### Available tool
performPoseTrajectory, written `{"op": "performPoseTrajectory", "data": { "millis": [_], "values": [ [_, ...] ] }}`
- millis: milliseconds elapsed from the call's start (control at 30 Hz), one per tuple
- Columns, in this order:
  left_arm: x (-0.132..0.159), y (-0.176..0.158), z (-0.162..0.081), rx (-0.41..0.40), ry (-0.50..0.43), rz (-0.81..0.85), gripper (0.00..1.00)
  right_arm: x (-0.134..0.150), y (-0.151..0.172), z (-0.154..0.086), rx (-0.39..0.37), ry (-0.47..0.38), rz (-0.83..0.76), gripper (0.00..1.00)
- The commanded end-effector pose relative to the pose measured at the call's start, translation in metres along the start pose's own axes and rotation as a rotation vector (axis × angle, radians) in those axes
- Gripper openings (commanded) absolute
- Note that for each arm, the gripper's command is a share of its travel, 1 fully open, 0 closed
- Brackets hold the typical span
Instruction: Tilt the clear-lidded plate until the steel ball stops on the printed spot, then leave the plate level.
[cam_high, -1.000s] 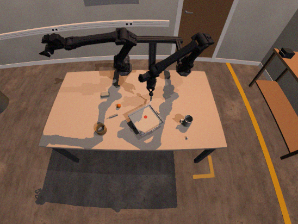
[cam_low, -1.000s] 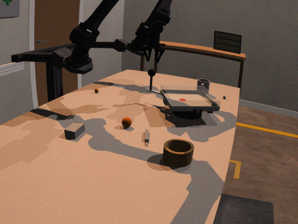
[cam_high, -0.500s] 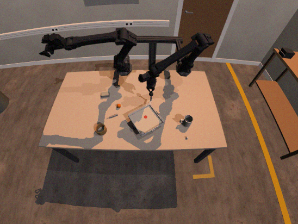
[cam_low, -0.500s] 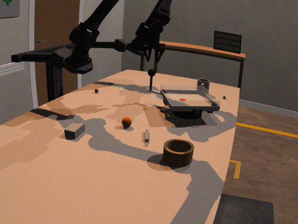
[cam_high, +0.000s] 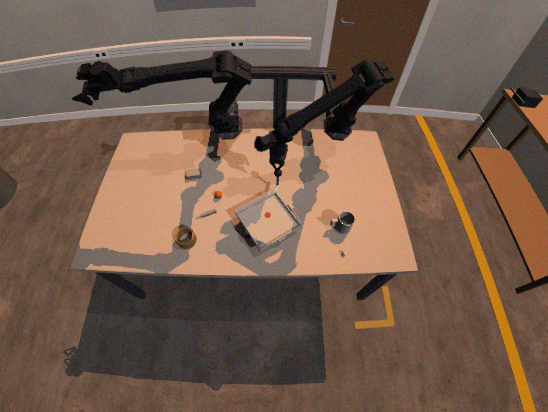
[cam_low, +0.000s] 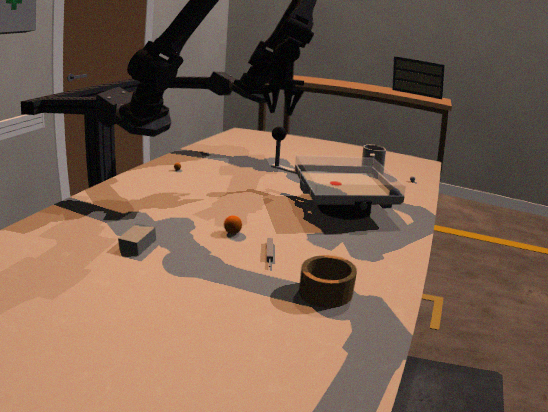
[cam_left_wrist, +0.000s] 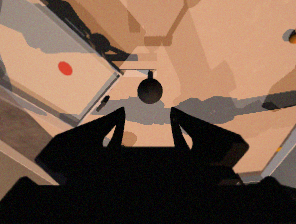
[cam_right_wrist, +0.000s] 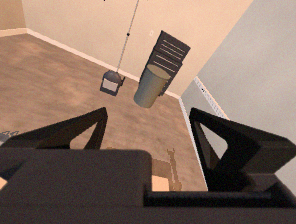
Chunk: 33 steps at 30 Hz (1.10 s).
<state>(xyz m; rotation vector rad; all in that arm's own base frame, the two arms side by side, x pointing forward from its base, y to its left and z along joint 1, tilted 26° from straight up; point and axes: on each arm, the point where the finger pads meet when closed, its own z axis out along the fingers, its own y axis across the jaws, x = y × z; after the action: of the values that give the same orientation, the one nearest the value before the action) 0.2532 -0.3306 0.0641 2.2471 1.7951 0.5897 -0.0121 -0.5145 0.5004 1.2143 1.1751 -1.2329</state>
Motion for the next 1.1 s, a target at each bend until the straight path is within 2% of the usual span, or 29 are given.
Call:
{"op": "performPoseTrajectory", "data": {
  "millis": [0, 1067],
  "values": [
    [-0.001, -0.004, 0.008, 0.01, 0.015, 0.021, 0.57, -0.045, -0.011, -0.003, 0.018, -0.066, -0.009, 1.0],
    [0.006, -0.004, 0.034, 0.013, 0.015, 0.008, 0.57, -0.045, -0.011, -0.003, 0.018, -0.066, -0.009, 1.0]
  ]
}}
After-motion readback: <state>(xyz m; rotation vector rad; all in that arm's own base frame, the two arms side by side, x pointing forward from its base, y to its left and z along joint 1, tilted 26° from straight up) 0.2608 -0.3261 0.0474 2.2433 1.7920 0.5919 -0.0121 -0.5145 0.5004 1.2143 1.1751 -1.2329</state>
